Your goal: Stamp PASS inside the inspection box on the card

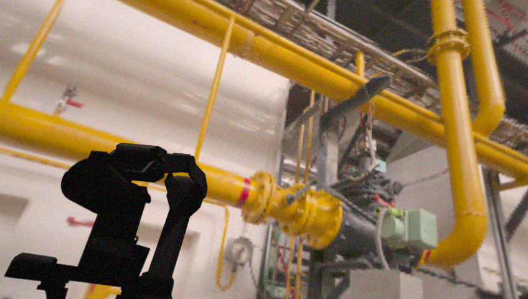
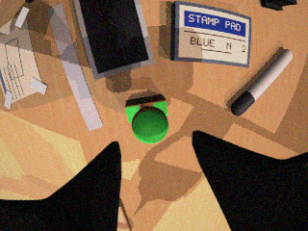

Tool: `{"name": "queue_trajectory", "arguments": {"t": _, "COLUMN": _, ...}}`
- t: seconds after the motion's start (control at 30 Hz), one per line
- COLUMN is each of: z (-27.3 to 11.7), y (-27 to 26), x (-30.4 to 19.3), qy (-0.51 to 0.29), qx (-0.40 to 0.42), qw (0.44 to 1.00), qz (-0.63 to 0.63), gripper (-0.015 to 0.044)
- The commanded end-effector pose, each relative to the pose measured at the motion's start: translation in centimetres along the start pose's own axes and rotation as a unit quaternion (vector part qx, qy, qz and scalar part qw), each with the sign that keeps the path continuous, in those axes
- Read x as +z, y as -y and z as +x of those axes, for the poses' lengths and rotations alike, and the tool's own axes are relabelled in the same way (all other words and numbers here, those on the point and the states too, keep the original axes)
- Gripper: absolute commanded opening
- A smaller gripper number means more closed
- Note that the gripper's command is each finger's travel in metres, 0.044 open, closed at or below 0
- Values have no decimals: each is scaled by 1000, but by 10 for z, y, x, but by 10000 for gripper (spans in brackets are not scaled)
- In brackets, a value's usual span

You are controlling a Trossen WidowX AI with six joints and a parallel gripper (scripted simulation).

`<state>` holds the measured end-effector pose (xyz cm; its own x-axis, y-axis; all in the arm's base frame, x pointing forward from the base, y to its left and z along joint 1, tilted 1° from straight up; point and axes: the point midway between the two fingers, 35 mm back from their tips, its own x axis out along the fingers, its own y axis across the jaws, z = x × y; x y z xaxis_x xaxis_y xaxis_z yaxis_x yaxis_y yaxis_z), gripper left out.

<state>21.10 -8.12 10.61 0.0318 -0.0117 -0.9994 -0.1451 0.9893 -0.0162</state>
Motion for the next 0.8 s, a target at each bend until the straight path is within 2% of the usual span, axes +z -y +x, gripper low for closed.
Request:
{"name": "queue_trajectory", "arguments": {"t": 0.0, "z": 8, "y": 1, "x": 0, "qy": -2, "qx": -1, "qw": 1000, "qz": 2, "gripper": 230}}
{"name": "queue_trajectory", "arguments": {"t": 0.77, "z": 45, "y": 0, "x": -1, "qy": -2, "qx": -1, "qw": 1000, "qz": 2, "gripper": 230}}
